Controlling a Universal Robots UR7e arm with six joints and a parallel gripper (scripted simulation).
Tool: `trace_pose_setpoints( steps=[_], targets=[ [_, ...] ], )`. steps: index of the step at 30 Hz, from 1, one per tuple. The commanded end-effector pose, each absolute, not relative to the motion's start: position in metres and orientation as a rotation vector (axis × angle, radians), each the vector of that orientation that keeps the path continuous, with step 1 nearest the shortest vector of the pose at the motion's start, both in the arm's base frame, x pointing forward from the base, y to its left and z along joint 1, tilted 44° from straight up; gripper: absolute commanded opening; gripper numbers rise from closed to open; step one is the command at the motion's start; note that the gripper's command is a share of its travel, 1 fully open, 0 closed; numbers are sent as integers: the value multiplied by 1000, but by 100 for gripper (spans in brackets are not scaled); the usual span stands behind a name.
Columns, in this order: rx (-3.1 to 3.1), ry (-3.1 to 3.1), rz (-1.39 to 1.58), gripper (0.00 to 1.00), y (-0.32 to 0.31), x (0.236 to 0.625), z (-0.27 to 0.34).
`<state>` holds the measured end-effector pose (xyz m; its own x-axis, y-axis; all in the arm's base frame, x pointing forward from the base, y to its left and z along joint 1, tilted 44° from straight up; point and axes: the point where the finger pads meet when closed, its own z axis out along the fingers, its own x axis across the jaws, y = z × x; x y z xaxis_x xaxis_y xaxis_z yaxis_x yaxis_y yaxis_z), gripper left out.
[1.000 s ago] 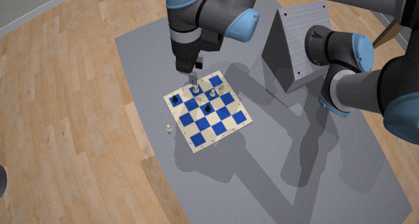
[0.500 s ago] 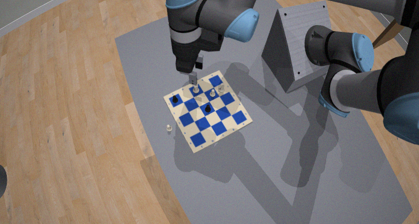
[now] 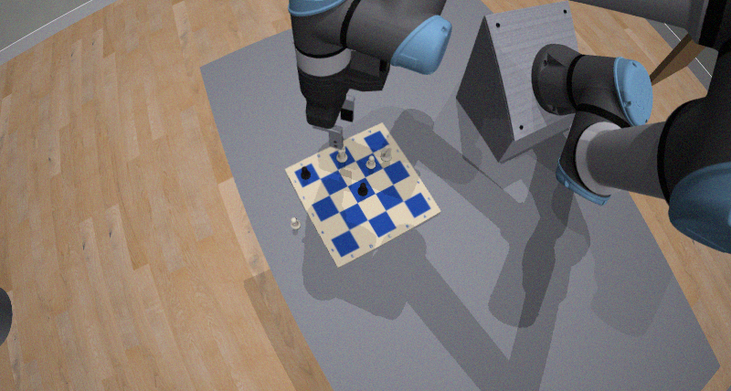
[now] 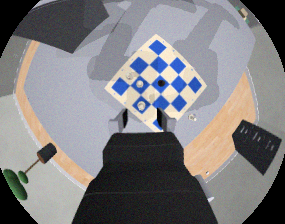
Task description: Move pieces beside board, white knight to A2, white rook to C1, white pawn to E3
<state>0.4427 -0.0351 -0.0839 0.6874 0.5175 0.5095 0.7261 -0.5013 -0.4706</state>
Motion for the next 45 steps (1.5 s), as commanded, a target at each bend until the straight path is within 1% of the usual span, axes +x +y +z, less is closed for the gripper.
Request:
trace_pose_setpoints(
  steps=[1, 19, 32, 45],
  targets=[
    [-2234, -915, -386, 100, -35, 447, -82],
    [-2321, -603, -262, 100, -26, 463, -73],
    [-2377, -215, -109, 100, -16, 482, -64],
    [-2360, 371, 124, 100, -2, 512, -53]
  ],
)
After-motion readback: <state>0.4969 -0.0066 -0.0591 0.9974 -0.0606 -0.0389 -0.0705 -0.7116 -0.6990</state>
